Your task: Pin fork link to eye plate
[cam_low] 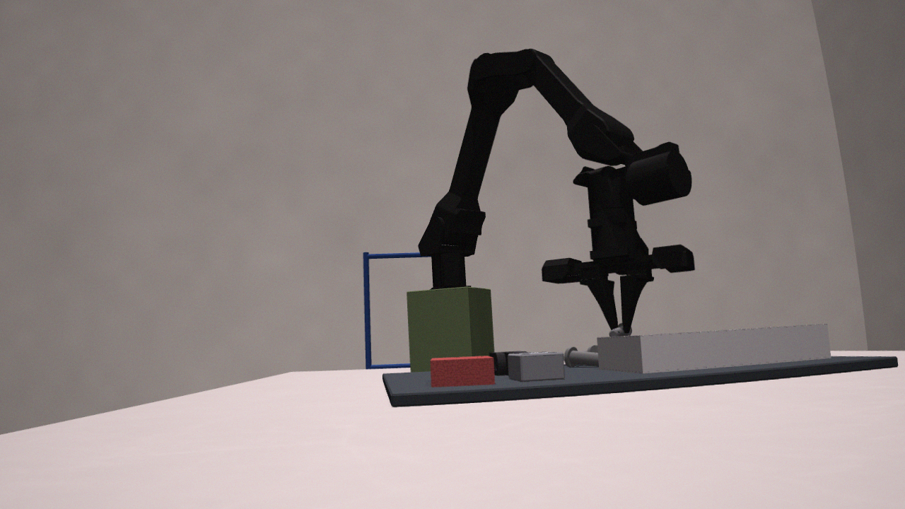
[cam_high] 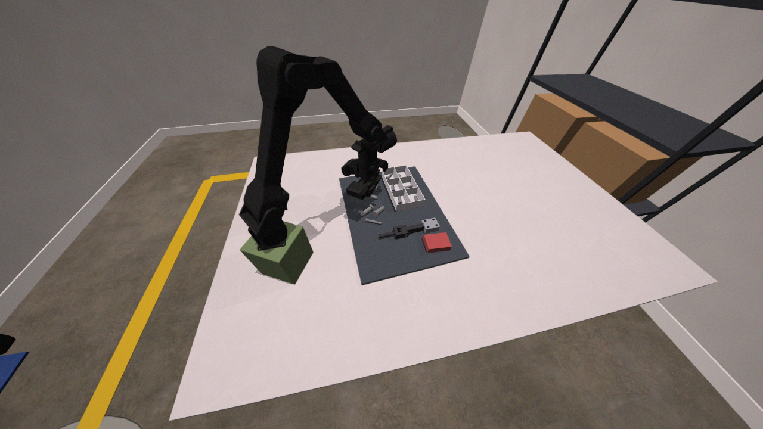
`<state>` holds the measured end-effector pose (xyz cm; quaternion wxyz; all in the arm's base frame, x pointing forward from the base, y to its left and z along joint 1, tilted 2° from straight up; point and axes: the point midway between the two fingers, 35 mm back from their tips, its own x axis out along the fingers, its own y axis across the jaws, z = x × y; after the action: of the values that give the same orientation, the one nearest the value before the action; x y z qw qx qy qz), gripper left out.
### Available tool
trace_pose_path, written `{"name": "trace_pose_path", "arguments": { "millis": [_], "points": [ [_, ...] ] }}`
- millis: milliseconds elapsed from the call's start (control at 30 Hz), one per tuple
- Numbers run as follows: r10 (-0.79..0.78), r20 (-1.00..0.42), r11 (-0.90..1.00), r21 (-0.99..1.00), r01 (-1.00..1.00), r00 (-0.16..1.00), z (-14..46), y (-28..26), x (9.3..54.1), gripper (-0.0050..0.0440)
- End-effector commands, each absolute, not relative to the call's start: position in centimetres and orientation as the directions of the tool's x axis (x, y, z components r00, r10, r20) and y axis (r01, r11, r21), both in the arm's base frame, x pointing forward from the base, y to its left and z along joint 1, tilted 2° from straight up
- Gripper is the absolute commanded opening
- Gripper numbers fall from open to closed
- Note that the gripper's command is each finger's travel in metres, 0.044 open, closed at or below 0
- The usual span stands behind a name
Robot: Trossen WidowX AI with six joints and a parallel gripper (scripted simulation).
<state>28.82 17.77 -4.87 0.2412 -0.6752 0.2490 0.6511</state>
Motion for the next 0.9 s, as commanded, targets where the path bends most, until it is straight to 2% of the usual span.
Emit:
{"name": "trace_pose_path", "arguments": {
  "millis": [0,867],
  "points": [
    [-0.016,-0.999,-0.751,-0.006,-0.66,0.027,-4.84,17.79,28.82,0.0013],
    [-0.016,-0.999,-0.54,-0.014,-0.842,0.027,-4.52,17.77,28.81,0.0013]
  ]
}}
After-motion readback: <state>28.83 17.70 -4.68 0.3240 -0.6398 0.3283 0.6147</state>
